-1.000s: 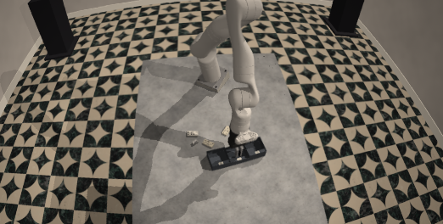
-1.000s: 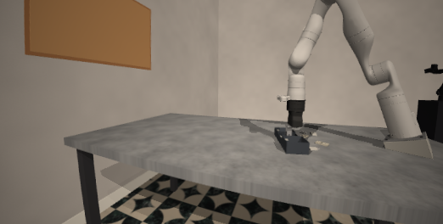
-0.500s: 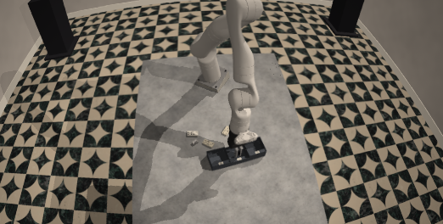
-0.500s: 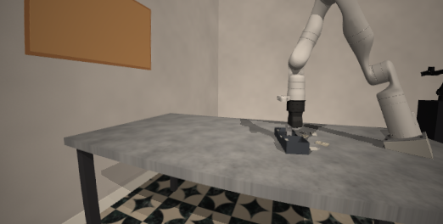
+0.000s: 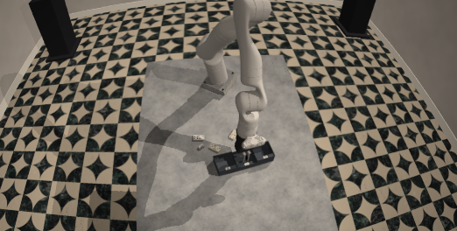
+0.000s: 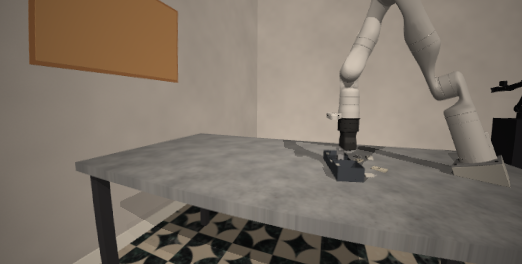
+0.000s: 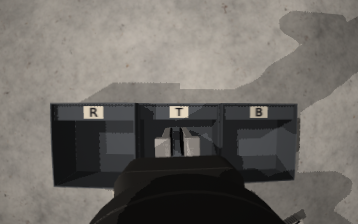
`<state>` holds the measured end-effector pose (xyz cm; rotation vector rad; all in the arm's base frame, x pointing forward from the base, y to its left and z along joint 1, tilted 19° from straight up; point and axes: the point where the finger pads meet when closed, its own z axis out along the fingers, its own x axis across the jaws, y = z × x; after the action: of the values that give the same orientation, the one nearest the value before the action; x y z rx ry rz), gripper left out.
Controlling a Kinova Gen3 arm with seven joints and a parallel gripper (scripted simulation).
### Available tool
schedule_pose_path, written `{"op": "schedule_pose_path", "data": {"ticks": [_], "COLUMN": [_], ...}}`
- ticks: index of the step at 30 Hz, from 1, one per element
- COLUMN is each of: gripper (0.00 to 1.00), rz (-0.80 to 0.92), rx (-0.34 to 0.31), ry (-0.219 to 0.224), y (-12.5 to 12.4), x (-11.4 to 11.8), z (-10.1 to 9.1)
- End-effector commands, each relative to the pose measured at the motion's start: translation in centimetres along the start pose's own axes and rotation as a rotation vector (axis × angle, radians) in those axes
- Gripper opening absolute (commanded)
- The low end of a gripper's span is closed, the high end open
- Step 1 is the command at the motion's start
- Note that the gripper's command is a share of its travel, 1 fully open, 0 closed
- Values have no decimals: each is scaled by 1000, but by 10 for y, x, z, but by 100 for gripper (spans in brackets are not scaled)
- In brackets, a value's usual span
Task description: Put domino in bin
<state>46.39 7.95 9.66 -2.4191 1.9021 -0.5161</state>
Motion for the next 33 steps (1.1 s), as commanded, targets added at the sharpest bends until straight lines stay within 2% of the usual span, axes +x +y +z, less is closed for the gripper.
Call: {"op": "schedule_pose_path", "data": {"ticks": [1, 16, 33], "gripper": [31, 31, 31], "rz": [0, 0, 0], "rx": [1, 1, 1], "ry": [-1, -1, -1], "y": [0, 0, 0], "x": [0, 0, 0], "z": [0, 0, -20]}}
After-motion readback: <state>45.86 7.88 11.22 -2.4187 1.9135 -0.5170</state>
